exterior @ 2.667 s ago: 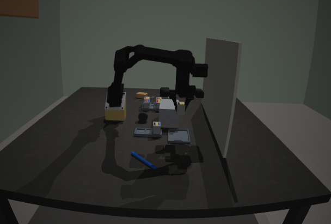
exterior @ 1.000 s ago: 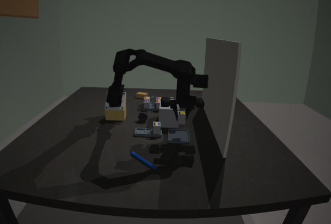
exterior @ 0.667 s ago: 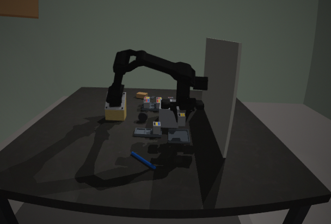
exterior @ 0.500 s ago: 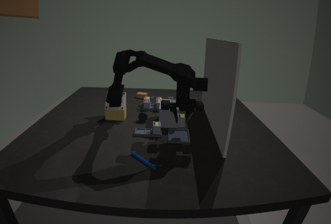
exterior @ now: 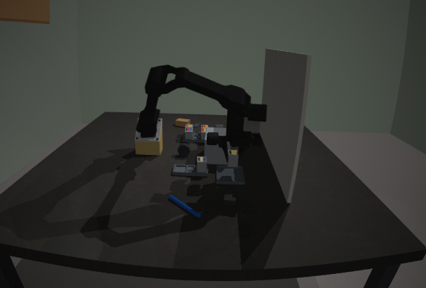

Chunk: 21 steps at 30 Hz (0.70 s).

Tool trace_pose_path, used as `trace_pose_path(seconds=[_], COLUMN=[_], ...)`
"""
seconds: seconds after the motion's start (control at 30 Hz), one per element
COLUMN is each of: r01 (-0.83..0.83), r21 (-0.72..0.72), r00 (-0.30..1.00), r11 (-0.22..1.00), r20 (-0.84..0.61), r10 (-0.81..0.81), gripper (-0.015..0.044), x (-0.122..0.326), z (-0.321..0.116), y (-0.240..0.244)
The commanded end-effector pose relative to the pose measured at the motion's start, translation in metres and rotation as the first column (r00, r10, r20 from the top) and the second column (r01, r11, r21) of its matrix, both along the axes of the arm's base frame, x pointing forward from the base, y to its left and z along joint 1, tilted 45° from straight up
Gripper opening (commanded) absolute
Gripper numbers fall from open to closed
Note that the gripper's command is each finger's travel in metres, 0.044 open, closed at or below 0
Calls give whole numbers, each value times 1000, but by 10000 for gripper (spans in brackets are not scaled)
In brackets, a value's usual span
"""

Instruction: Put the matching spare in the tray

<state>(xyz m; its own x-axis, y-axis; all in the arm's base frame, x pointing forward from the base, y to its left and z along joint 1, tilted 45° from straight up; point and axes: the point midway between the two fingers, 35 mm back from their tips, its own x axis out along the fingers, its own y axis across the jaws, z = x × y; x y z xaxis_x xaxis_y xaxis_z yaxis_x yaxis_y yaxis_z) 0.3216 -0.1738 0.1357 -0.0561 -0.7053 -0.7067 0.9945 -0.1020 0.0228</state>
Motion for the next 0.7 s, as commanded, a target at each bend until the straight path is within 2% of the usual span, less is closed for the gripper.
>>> trace_pose_path(seconds=[0.0, 0.67], r01=[-4, -4], r21=[4, 1], r00=[1000, 1000], r11=[1000, 1000], r20=[-6, -6], r10=[4, 4], gripper=[0, 0], x=[-1, -4], z=[-4, -16], y=[-2, -15])
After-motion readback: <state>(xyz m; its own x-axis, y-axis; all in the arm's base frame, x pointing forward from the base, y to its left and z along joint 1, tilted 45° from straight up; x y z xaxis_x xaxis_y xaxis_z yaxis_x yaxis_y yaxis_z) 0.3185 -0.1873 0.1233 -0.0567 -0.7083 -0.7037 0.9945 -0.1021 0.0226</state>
